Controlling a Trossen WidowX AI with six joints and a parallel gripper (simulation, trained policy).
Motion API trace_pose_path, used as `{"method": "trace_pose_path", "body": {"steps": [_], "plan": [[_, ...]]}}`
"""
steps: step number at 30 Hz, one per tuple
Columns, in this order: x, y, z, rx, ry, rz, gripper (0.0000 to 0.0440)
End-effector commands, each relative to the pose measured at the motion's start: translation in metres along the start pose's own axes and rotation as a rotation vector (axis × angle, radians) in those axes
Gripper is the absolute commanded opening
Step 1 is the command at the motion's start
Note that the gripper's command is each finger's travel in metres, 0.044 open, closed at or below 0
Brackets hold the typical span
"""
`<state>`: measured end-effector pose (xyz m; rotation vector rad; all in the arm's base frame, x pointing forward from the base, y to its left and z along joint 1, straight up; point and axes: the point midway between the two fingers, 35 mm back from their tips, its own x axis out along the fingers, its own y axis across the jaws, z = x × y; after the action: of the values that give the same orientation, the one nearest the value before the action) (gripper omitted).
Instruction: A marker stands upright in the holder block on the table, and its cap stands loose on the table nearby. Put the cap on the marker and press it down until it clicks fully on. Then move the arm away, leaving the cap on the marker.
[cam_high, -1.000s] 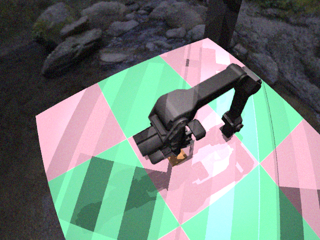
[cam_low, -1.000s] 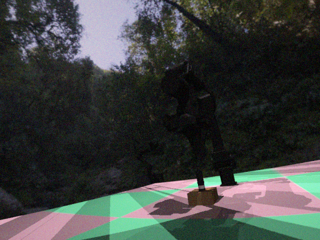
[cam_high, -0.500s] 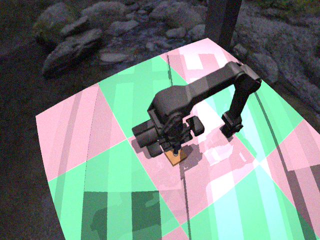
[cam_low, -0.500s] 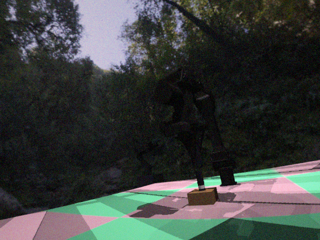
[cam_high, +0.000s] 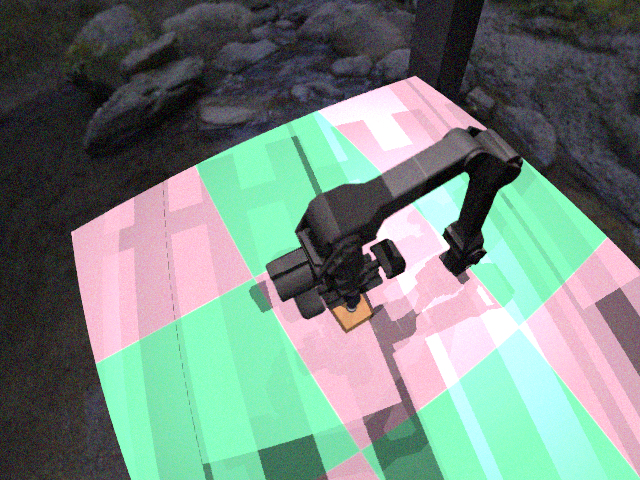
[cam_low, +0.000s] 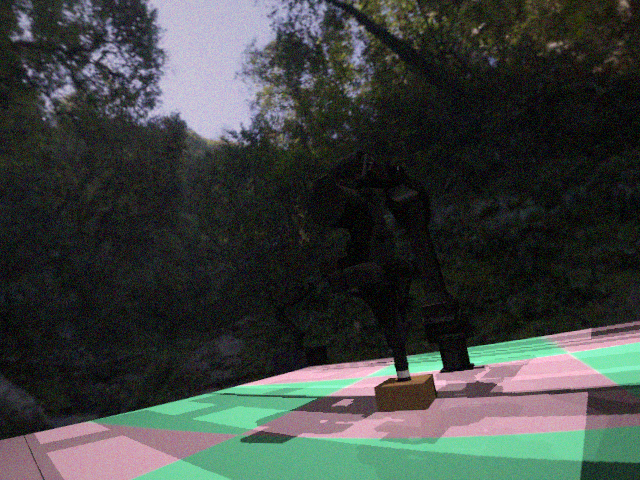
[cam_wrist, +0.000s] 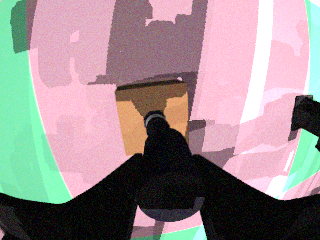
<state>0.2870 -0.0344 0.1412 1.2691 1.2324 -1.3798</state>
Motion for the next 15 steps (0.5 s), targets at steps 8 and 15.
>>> {"method": "trace_pose_path", "body": {"steps": [8, 15], "plan": [[0.036, -0.007, -0.001, -0.035, 0.019, -0.064, 0.0], [0.046, -0.008, 0.0, -0.052, 0.014, -0.072, 0.0079]]}}
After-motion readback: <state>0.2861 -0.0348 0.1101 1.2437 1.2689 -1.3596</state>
